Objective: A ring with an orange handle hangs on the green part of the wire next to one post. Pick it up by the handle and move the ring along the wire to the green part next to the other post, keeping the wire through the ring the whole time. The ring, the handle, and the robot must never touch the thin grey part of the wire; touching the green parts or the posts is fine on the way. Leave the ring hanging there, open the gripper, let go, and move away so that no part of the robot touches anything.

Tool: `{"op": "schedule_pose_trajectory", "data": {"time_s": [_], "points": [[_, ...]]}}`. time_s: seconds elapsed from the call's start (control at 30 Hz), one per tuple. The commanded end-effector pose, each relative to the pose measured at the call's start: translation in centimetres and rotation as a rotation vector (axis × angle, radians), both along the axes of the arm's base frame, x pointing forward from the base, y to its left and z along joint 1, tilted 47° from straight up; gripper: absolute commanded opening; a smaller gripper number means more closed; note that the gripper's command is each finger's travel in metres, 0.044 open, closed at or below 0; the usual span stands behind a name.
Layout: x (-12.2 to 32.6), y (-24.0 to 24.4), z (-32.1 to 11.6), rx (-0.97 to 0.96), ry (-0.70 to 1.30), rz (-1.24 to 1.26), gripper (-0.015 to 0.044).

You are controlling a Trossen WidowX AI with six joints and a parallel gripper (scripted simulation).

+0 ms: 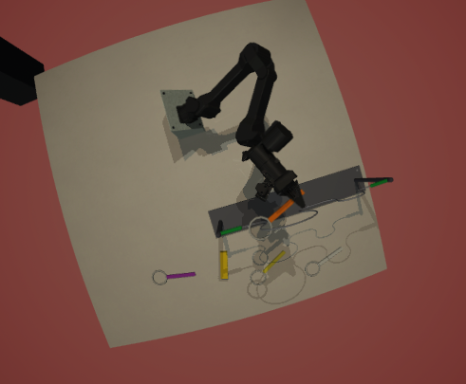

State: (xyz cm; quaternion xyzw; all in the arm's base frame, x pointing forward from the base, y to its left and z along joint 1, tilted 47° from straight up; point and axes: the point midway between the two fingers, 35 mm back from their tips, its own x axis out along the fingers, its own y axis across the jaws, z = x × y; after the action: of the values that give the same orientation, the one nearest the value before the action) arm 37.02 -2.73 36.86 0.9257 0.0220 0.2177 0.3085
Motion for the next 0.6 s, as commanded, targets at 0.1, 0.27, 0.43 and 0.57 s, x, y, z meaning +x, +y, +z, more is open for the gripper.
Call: {"op": "schedule_pose_trajectory", "data": {"time_s": [0.1,0.27,0.43,0.57], "points": [[0.02,-0.27,0.1,0.097,0.004,-0.001,-0.015],[0.02,-0.45,0.22,0.159,0.005,-0.001,-0.015],[0.02,-0.63,0.33,0.221,0.006,0.0,-0.015],[0.03,-0.77,0.4,0.27,0.008,0.0,-0.015]]}}
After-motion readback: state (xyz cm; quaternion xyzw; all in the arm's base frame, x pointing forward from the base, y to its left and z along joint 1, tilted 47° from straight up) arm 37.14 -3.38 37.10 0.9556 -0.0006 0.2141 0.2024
